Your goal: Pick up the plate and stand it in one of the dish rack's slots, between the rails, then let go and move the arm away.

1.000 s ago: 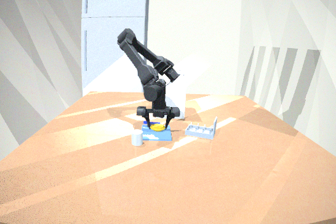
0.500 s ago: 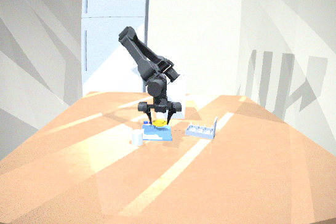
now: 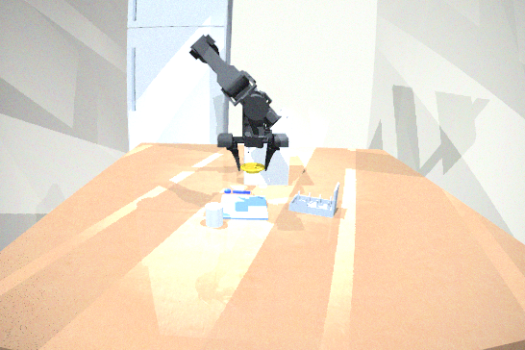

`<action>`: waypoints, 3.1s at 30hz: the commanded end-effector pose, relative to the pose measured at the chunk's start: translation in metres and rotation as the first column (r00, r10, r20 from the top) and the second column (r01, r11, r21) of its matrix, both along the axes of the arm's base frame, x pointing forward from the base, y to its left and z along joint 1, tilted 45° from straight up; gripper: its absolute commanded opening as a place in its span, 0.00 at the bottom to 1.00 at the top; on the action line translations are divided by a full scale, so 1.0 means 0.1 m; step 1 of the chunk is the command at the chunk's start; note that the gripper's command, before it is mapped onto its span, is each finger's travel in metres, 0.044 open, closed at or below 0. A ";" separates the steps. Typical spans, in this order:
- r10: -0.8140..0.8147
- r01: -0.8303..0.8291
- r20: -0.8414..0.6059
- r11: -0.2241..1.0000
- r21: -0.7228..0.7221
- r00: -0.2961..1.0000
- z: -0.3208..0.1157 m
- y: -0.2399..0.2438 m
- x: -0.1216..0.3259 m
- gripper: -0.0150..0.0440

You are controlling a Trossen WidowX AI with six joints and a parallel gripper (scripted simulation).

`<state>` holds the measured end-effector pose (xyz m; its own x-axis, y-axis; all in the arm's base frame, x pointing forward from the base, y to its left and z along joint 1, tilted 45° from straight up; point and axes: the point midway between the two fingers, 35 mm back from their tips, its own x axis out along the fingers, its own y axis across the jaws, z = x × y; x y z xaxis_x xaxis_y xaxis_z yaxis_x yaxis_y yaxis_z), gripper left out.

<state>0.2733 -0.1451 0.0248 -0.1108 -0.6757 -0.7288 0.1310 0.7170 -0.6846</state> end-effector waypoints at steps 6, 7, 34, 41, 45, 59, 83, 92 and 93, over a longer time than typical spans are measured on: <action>0.001 -0.001 0.007 1.000 -0.015 1.000 0.36 0.36 0.07 0.25; 0.001 -0.001 0.007 1.000 -0.017 1.000 0.39 0.39 0.07 0.25; 0.464 -0.440 -0.406 0.884 0.156 0.787 0.33 0.69 0.06 0.25; 0.598 -0.552 -0.509 0.792 0.261 0.619 0.27 0.75 0.05 0.25; 0.662 -0.599 -0.553 0.731 0.327 0.506 0.24 0.78 0.04 0.25; 0.791 -0.662 -0.610 0.485 0.572 0.052 0.13 0.90 0.00 0.25; 0.634 -0.391 -0.354 0.087 0.916 -0.687 -0.04 1.09 -0.08 0.25; 0.469 -0.195 -0.169 -0.007 0.981 -0.867 -0.11 1.15 -0.12 0.25; 0.451 -0.176 -0.151 -0.014 0.984 -0.879 -0.11 1.16 -0.13 0.25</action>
